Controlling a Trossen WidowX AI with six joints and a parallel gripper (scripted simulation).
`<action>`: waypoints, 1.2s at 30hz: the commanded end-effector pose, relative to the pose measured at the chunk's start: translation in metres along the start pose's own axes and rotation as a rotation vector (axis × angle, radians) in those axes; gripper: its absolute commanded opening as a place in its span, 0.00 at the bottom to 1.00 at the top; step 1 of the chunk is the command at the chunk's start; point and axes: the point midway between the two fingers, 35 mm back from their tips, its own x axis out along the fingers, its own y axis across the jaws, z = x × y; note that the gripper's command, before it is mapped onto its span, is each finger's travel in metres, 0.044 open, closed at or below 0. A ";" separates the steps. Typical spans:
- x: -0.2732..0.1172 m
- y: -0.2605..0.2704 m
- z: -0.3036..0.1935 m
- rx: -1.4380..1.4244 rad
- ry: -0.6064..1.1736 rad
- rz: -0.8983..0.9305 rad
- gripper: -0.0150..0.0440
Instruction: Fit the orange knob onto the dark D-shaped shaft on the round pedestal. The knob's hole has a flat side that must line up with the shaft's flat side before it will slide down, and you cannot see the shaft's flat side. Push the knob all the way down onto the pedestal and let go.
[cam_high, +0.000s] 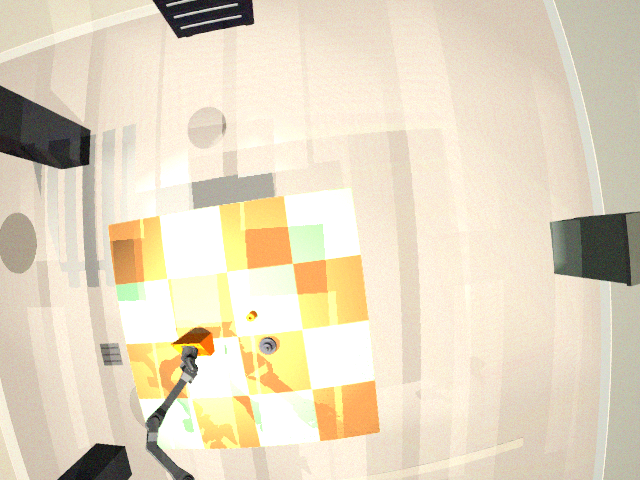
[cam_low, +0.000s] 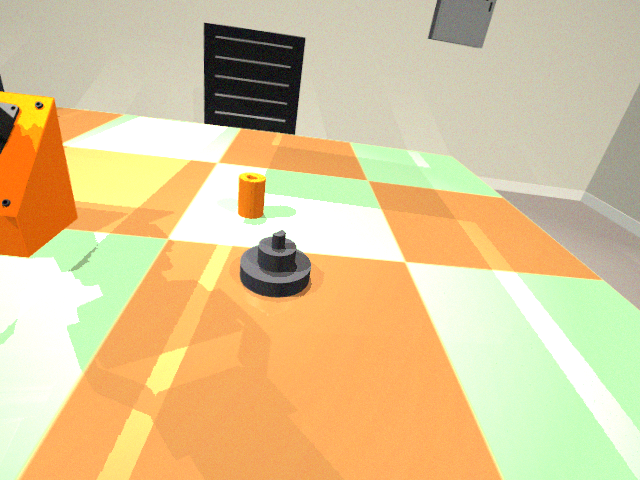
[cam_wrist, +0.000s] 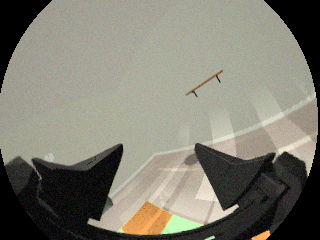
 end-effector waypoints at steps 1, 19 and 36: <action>0.015 0.013 -0.064 0.119 0.153 0.020 1.00; -0.002 0.142 -0.288 0.293 0.751 0.160 1.00; -0.132 0.262 -0.435 0.295 1.338 0.183 1.00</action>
